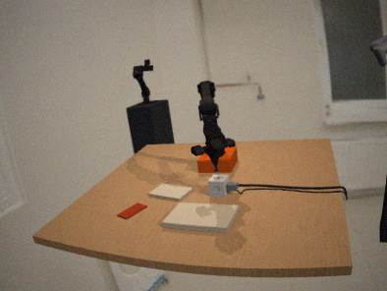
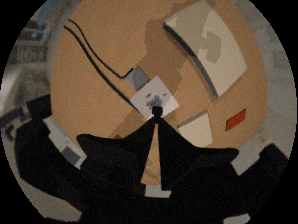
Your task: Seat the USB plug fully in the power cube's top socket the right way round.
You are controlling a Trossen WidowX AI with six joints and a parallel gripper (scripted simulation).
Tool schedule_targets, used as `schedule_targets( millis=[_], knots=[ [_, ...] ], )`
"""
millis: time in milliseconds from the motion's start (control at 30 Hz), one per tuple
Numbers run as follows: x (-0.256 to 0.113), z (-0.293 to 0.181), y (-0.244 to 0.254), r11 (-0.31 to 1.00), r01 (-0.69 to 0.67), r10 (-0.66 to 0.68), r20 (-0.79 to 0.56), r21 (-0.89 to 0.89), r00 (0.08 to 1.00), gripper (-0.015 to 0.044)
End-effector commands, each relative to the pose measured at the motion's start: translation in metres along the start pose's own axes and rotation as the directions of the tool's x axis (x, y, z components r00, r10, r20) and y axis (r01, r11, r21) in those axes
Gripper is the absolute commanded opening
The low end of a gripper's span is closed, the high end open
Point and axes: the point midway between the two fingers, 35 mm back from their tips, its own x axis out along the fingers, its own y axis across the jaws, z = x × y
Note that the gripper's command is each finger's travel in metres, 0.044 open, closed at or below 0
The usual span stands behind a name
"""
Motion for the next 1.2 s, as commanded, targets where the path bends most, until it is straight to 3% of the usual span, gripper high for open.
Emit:
schedule_targets(
  millis=[0,567,1167],
  knots=[
    [0.0004,0.0000,0.0000,0.995,0.000,0.000,0.000,0.099,1.000,0.0000],
    [0.0004,0.0000,0.0000,0.856,0.000,0.000,0.000,0.518,1.000,0.0000],
    [0.0004,0.0000,0.0000,0.527,0.000,0.000,0.000,0.850,1.000,0.0000]
  ],
)
